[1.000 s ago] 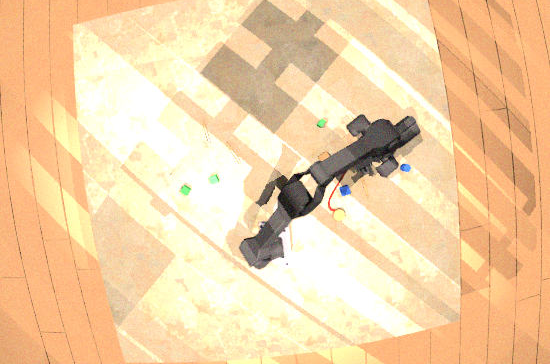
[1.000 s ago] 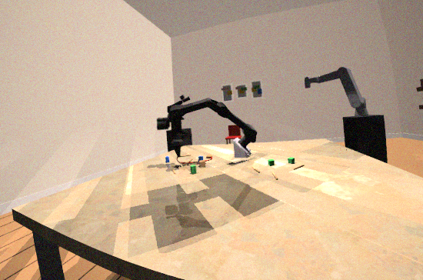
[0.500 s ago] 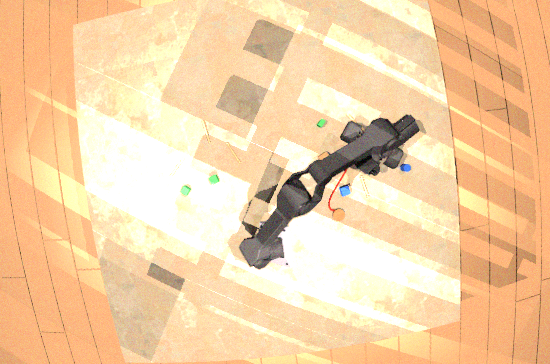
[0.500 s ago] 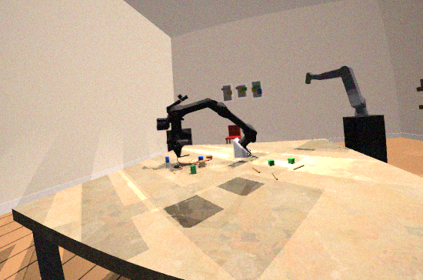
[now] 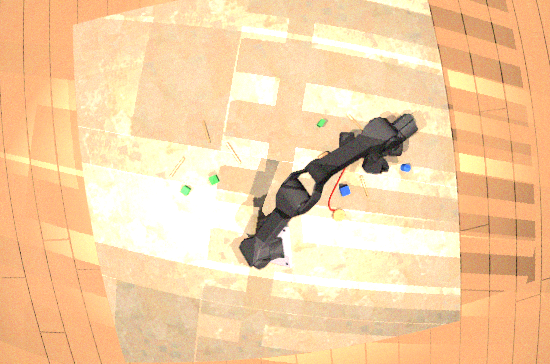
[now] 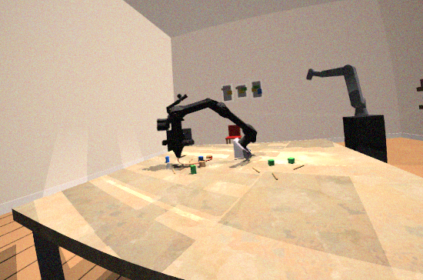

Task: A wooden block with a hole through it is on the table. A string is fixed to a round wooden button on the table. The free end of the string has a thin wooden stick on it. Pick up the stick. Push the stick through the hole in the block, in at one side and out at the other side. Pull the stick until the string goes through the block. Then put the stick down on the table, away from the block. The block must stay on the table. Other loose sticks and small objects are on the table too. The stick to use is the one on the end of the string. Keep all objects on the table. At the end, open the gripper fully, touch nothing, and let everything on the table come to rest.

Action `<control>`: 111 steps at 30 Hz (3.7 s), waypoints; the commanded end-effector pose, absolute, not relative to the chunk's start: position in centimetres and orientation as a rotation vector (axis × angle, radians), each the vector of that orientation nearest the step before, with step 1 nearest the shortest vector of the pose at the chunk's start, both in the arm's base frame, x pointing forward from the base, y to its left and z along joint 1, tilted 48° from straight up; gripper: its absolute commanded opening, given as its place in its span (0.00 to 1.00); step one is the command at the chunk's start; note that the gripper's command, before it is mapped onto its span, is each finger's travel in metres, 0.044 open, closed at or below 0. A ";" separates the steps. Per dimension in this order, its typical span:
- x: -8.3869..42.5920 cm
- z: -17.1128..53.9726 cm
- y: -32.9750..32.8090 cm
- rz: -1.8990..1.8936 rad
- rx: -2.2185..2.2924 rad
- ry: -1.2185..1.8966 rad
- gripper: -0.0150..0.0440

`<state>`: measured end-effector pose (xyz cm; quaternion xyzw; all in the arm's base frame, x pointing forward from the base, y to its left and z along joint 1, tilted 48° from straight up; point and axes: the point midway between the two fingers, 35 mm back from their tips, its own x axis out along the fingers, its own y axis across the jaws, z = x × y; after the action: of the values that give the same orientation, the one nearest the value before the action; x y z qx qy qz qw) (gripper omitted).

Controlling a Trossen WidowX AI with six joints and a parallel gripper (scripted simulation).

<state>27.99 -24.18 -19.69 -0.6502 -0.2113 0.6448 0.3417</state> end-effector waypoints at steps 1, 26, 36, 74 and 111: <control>28.1 -19.7 -24.0 1.668 -1.786 -0.676 0.25; 28.4 -19.8 -23.4 1.510 -2.271 -1.451 0.25; 28.6 -19.8 -23.1 1.370 -2.429 -1.791 0.25; 29.1 -19.9 -22.1 0.236 -2.634 -3.168 0.25; 29.5 -20.0 -21.1 -2.098 -1.453 -3.940 0.25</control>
<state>29.48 -21.27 -20.06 0.2553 0.6160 0.2869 0.6878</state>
